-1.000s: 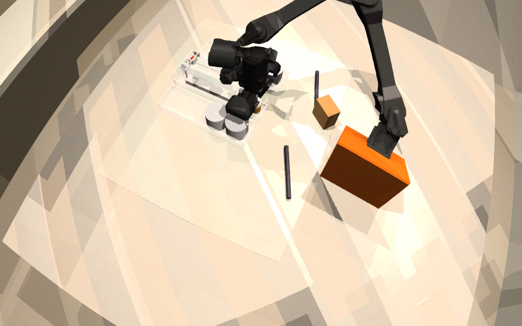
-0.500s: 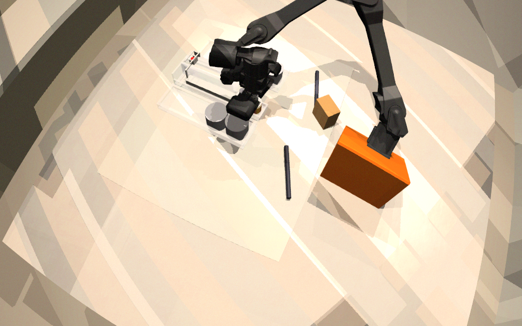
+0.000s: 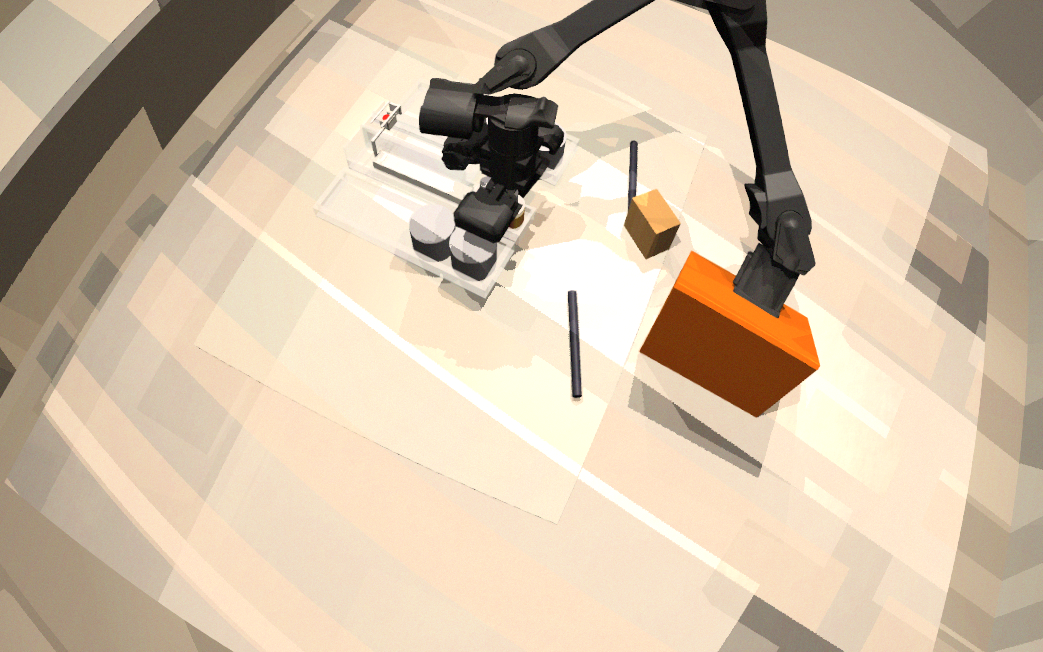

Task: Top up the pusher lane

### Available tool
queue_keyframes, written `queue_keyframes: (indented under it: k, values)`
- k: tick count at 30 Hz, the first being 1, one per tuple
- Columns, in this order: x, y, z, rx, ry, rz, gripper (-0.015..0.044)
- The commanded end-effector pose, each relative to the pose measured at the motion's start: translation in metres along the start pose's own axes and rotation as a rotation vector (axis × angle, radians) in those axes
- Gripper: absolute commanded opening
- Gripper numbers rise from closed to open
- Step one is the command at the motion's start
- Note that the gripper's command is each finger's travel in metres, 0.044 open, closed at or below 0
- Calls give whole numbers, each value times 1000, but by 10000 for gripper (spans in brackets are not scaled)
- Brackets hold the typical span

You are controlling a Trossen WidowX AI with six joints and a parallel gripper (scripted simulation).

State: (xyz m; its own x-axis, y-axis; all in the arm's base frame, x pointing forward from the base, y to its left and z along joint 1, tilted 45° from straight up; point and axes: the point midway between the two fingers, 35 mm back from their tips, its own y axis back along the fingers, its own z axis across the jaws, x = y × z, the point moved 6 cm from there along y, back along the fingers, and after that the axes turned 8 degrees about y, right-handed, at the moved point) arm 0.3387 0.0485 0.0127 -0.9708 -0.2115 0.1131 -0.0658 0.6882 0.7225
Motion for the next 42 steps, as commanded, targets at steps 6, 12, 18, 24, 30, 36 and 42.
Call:
queue_keyframes:
  k: [6, 12, 18, 24, 30, 36, 42]
  values:
    - [1, -1, -1, 10, -6, -6, 0]
    - [2, -1, -1, 10, -6, -6, 0]
    - [3, -1, -1, 10, -6, -6, 0]
    - [4, -1, -1, 10, -6, -6, 0]
    - [6, 0, 1, 10, -6, -6, 0]
    - [6, 0, 1, 10, -6, -6, 0]
    - [6, 0, 1, 10, -6, -6, 0]
